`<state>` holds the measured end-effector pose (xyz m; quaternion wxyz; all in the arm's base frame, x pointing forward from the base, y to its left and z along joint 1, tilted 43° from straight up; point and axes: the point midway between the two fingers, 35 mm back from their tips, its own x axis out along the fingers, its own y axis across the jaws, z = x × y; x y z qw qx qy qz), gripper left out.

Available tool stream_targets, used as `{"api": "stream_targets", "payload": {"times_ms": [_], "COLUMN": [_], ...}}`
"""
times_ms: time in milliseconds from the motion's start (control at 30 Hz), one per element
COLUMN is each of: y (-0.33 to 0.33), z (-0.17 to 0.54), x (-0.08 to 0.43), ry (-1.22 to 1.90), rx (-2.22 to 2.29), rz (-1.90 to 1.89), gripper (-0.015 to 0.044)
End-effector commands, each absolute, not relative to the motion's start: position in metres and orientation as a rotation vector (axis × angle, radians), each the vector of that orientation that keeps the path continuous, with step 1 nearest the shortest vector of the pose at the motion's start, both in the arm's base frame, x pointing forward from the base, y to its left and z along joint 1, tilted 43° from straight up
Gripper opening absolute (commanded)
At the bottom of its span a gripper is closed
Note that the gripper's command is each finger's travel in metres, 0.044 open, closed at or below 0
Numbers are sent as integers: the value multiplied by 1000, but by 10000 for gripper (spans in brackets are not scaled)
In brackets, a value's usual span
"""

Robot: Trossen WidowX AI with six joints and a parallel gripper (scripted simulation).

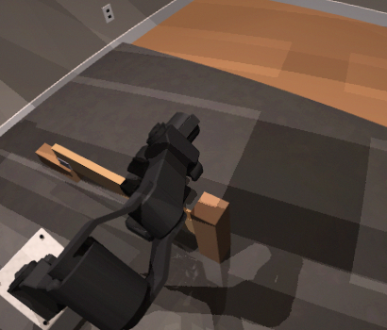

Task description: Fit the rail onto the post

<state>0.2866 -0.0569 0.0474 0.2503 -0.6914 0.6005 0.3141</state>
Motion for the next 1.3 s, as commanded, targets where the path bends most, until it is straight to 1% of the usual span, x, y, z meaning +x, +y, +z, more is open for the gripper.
{"api": "stream_targets", "payload": {"times_ms": [0, 1200, 1267], "y": [-57, -65, -65], "z": [50, 58, 55], "x": [288, 290, 288], "ry": [1627, 1627, 1634], "rx": [-1887, -1888, -1882], "rz": [856, 855, 856], "gripper": [0, 0, 53]}}
